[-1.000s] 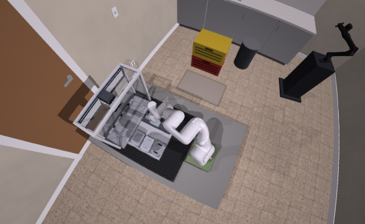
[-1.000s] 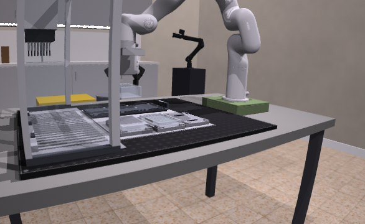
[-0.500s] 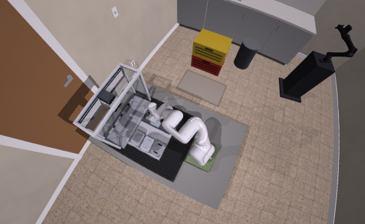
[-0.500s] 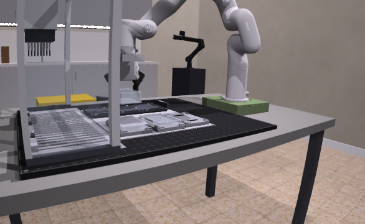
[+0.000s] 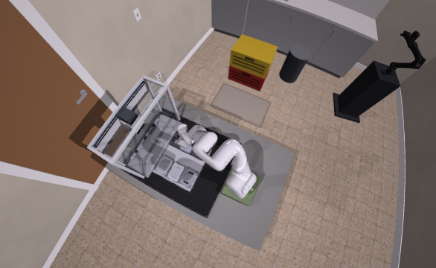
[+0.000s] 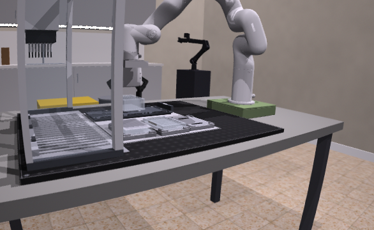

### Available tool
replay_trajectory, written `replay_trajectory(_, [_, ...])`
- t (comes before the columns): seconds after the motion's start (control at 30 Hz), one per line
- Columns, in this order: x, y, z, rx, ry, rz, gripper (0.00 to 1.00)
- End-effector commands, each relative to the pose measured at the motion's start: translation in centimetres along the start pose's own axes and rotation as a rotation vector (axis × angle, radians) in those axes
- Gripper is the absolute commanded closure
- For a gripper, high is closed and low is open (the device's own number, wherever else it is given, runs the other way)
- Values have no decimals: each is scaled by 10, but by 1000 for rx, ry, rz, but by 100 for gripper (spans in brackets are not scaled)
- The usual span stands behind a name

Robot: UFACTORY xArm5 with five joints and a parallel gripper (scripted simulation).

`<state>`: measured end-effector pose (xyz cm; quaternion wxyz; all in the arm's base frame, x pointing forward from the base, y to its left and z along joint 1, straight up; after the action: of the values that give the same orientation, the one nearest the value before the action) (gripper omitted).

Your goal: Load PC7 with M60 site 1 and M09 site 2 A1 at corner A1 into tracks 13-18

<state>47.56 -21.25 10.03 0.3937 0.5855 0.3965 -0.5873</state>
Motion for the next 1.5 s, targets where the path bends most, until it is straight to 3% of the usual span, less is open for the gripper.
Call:
replay_trajectory(0.0, [-1, 1, 0, 0, 1, 4, 100])
replay_trajectory(1.47, [12, 1, 0, 0, 1, 4, 100])
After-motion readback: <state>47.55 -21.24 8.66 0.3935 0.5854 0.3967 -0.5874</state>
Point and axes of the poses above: the point where the finger pads meet when closed, its own x axis out along the fingers, its own y axis across the jaws, z = x × y, the point moved 8 cm from there along -x, back along the fingers, and after that the axes turned 11 degrees about x, right-handed, at the moved point
